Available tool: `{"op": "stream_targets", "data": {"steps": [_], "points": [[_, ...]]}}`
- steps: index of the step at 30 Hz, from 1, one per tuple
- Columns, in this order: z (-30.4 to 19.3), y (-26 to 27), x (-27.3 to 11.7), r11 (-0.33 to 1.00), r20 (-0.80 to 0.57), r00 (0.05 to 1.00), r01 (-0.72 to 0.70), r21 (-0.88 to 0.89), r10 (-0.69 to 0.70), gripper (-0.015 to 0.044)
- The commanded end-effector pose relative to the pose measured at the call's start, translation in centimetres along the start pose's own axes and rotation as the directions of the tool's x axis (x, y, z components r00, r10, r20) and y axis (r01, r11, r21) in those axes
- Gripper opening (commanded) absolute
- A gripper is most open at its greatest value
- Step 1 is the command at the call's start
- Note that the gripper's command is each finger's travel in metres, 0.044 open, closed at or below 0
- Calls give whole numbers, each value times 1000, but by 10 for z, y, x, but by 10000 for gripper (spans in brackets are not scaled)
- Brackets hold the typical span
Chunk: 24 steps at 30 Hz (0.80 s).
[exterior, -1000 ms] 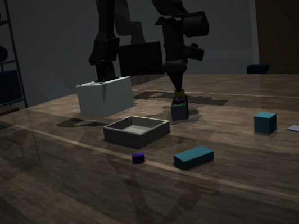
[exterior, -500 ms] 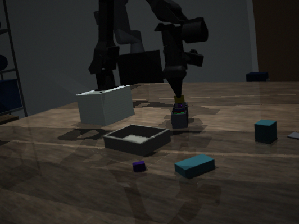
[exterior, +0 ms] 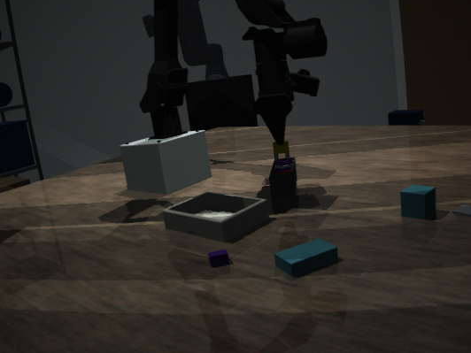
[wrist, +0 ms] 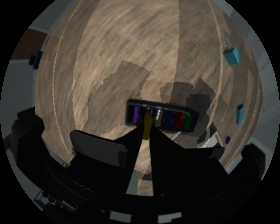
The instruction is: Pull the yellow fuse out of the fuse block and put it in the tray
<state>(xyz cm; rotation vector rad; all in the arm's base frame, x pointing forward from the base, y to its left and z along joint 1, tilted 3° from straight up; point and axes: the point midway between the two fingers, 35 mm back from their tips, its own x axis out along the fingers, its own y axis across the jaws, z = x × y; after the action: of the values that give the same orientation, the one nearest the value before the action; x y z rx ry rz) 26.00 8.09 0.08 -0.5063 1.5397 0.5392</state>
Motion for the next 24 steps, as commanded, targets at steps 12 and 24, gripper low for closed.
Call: {"op": "stream_targets", "data": {"steps": [12,24], "points": [[1,-4,-19,1000,4,1000,5,-4,-5,0],[-11,-65,-21,1000,5,1000,12,-4,-12,0]]}}
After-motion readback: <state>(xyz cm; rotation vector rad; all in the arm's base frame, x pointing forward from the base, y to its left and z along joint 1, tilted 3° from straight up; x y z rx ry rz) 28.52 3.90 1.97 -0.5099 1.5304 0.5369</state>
